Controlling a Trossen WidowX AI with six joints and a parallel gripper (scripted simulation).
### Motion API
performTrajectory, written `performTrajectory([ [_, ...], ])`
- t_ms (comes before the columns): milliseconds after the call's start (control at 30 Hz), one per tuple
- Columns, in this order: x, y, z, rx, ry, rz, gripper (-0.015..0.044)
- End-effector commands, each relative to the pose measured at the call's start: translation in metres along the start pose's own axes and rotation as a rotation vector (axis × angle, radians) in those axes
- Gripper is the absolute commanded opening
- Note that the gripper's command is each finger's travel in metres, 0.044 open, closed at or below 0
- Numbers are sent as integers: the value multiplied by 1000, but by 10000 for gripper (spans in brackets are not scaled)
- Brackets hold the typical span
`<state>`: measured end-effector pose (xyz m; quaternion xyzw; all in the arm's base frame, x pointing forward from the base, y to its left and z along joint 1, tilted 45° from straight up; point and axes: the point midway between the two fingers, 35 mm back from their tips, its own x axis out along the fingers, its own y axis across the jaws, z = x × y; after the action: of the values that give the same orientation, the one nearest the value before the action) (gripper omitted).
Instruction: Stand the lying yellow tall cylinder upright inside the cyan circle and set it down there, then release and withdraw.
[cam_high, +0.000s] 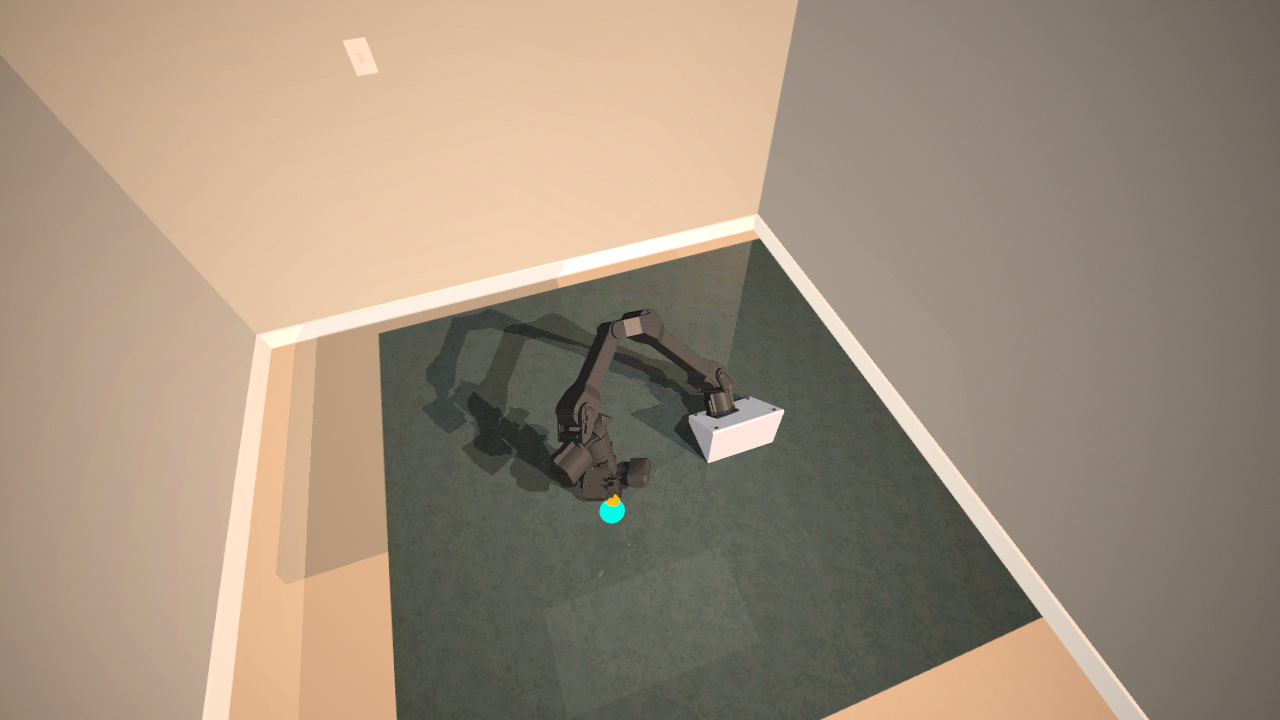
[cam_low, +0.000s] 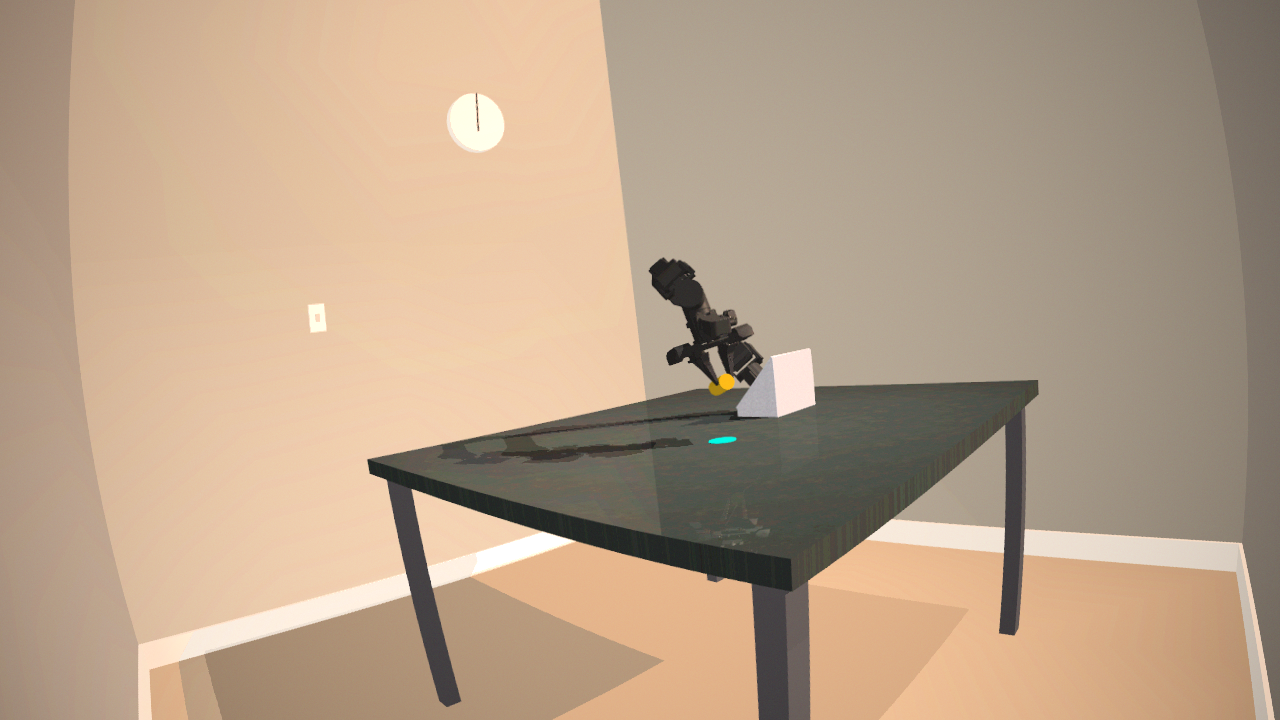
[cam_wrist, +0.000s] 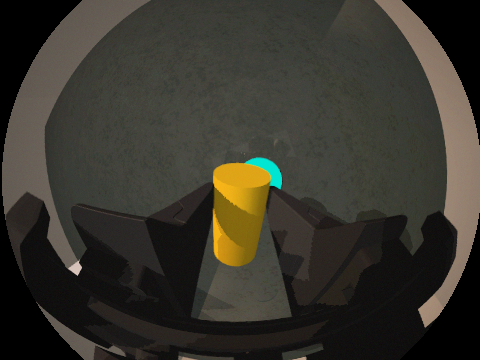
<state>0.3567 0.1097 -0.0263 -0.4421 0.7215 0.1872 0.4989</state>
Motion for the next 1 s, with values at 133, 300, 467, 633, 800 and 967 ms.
performTrajectory([
  [133,3,1,0,3,-50,29,105],
  [300,5,1,0,6,-83,45,105],
  [467,6,1,1,9,-116,60,105],
  [633,8,0,1,12,-150,74,105],
  [800,9,0,2,14,-184,87,105],
  [967,10,0,2,15,-219,98,105],
])
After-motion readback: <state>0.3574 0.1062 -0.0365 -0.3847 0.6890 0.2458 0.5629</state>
